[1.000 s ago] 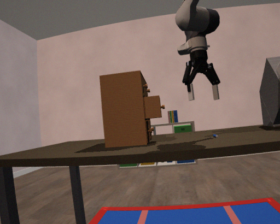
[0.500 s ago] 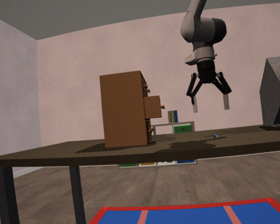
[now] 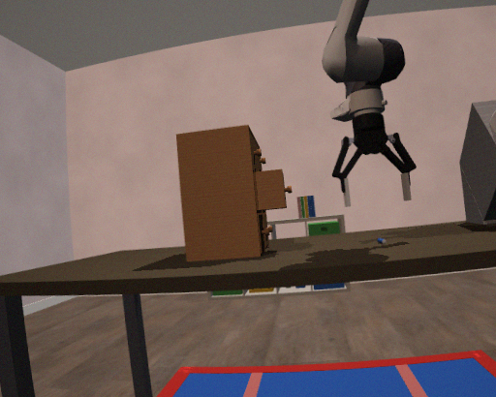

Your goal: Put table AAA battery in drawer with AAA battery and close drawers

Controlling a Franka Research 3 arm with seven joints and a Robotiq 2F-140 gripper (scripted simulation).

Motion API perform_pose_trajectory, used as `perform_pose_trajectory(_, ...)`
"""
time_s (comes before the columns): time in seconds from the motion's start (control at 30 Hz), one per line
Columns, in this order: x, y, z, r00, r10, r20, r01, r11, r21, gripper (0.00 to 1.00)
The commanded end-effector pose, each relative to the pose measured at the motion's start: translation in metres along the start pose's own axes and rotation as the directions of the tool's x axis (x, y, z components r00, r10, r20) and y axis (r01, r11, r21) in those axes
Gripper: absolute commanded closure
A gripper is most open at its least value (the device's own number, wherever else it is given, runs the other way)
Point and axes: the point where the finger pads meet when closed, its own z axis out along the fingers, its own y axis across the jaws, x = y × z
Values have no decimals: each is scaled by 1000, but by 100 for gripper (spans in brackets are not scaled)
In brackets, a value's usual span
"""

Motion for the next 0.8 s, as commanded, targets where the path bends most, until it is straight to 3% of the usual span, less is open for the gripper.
perform_pose_trajectory(0.0, 2, 1, 1, 998, 57, -6, -57, 998, 1, 0)
perform_pose_trajectory(0.4, 2, 1, 1, 998, 58, -6, -58, 998, 1, 0)
perform_pose_trajectory(0.43, 2, 1, 1, 998, 58, -6, -58, 998, 1, 85)
perform_pose_trajectory(0.77, 2, 1, 1, 998, 58, -6, -58, 998, 1, 85)
